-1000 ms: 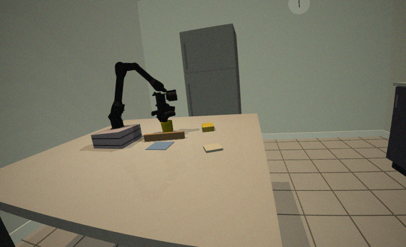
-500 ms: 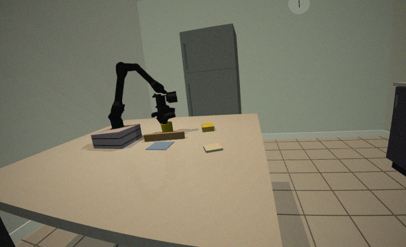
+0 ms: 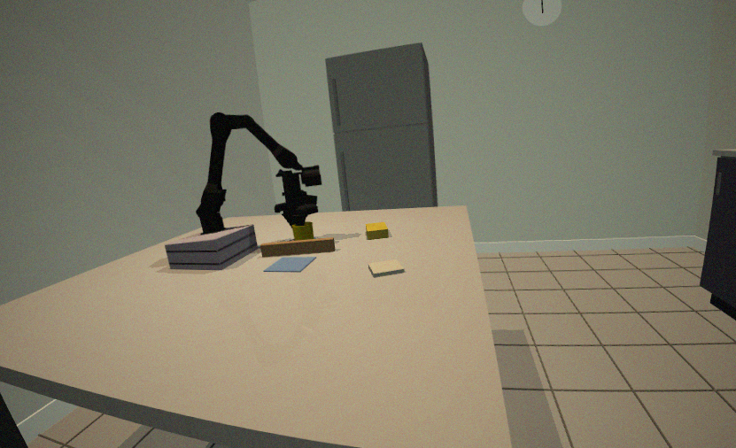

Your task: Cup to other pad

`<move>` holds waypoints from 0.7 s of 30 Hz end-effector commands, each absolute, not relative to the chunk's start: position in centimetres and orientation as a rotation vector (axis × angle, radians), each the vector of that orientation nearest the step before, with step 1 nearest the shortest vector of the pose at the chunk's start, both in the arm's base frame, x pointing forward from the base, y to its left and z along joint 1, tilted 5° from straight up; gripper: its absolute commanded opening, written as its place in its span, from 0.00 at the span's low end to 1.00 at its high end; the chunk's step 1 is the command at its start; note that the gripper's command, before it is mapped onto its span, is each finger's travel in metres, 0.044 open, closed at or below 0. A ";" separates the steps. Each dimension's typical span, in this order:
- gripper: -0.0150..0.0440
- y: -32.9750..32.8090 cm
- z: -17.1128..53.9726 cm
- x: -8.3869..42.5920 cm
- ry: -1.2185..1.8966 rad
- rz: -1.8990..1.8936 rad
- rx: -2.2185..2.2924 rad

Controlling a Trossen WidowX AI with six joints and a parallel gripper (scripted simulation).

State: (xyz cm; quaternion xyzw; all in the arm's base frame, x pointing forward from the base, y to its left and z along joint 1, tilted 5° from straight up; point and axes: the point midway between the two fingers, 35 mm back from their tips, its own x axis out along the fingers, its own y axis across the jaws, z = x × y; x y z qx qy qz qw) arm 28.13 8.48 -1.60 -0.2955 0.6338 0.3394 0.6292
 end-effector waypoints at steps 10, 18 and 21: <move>0.50 8.4 0.3 28.3 1.452 0.777 -0.675; 0.50 8.3 1.8 28.3 1.453 0.777 -0.673; 0.50 8.2 2.3 28.3 1.454 0.776 -0.672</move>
